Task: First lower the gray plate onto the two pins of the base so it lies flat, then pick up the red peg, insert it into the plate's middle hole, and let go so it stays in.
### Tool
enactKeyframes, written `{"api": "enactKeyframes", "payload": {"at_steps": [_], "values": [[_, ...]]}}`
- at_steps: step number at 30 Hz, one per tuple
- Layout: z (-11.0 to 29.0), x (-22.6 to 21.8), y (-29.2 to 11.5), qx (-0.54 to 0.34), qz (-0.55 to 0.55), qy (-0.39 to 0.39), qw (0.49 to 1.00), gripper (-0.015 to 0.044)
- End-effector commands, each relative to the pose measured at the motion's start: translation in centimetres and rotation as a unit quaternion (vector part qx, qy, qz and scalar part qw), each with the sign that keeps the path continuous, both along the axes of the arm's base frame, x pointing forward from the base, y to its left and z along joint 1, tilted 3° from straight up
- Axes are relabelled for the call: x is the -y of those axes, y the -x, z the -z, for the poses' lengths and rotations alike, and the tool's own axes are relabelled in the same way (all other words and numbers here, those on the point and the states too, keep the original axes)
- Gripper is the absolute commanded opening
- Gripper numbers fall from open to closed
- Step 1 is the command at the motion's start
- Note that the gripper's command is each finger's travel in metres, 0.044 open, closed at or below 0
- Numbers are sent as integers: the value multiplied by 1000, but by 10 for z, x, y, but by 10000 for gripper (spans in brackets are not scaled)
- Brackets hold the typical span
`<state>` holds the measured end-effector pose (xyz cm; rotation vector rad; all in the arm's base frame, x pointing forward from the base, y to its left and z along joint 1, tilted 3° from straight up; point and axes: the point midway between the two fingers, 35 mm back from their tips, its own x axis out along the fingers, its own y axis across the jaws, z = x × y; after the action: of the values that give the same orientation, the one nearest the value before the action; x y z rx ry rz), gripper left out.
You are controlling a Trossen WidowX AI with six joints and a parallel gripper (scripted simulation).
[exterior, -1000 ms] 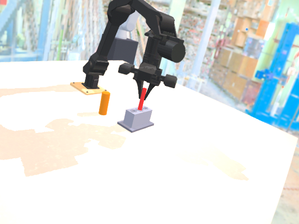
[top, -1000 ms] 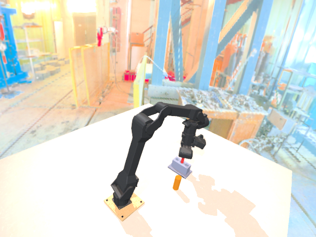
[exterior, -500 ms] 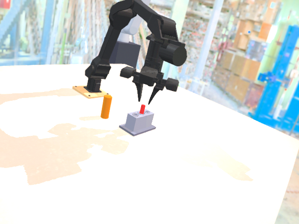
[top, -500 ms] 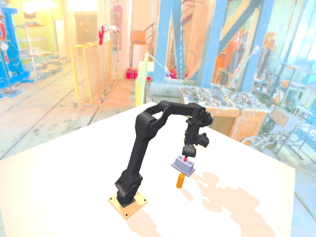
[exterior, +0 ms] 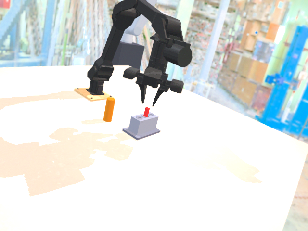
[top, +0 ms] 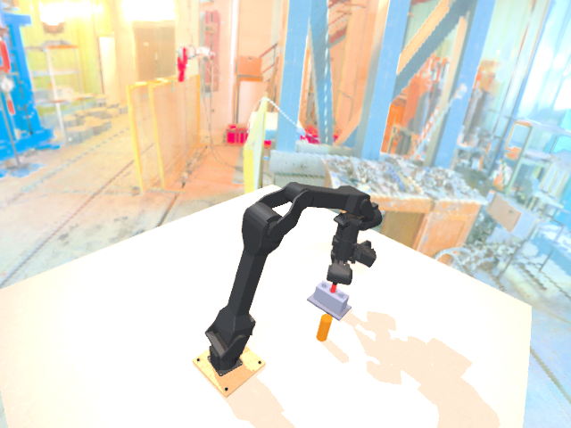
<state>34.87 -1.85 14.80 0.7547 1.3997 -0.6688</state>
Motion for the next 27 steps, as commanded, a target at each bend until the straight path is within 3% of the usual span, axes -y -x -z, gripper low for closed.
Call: {"api": "enactKeyframes", "payload": {"at_steps": [1,27], "values": [[-4,0,0,3,-2,-1,1000,150],[-18,3,8,3,-2,-1,1000,150]]}}
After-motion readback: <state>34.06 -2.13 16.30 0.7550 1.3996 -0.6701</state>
